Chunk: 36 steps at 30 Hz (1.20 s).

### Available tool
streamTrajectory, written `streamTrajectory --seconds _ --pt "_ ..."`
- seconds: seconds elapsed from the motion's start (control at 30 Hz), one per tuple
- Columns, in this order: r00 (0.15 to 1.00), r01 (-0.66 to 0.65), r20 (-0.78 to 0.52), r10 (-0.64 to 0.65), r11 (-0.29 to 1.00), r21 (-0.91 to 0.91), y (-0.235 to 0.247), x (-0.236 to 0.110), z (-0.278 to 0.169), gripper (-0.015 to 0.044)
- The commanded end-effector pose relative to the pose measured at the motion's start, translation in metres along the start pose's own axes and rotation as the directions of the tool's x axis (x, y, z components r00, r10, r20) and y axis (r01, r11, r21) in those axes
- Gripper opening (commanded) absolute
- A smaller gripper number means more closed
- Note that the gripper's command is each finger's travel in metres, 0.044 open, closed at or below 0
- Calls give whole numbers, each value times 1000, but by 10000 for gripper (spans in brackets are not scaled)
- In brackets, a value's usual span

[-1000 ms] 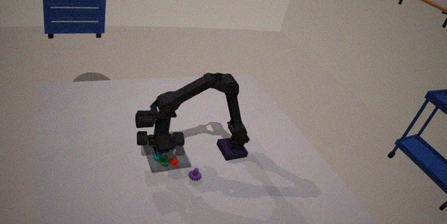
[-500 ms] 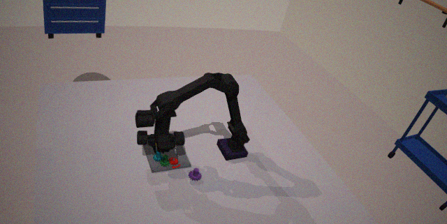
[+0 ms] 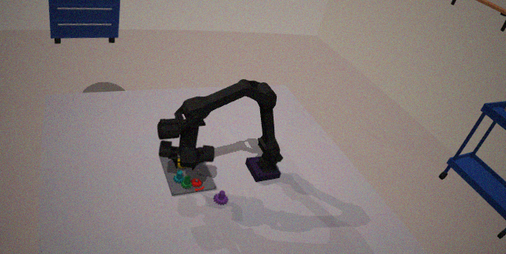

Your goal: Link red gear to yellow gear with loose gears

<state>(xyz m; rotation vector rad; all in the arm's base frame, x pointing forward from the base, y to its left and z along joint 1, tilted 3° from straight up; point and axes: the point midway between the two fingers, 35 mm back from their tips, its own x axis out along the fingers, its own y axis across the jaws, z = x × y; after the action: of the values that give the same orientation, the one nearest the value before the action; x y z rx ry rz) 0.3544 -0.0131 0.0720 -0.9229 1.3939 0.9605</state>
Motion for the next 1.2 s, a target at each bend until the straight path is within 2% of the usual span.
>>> streamTrajectory --seconds 0.0,0.13,0.37,0.5,0.73,1.17 --pt "1000 5 4 -6 961 275 22 -3 17 350" --pt "1000 1 5 -5 825 565 46 -4 32 440" --pt "1000 -5 7 -2 396 918 89 -2 52 440" --pt "1000 -7 7 0 102 995 114 0 60 440" --pt "1000 -7 8 2 -251 968 141 3 64 440" --pt "1000 -7 7 2 -272 962 142 3 63 440"
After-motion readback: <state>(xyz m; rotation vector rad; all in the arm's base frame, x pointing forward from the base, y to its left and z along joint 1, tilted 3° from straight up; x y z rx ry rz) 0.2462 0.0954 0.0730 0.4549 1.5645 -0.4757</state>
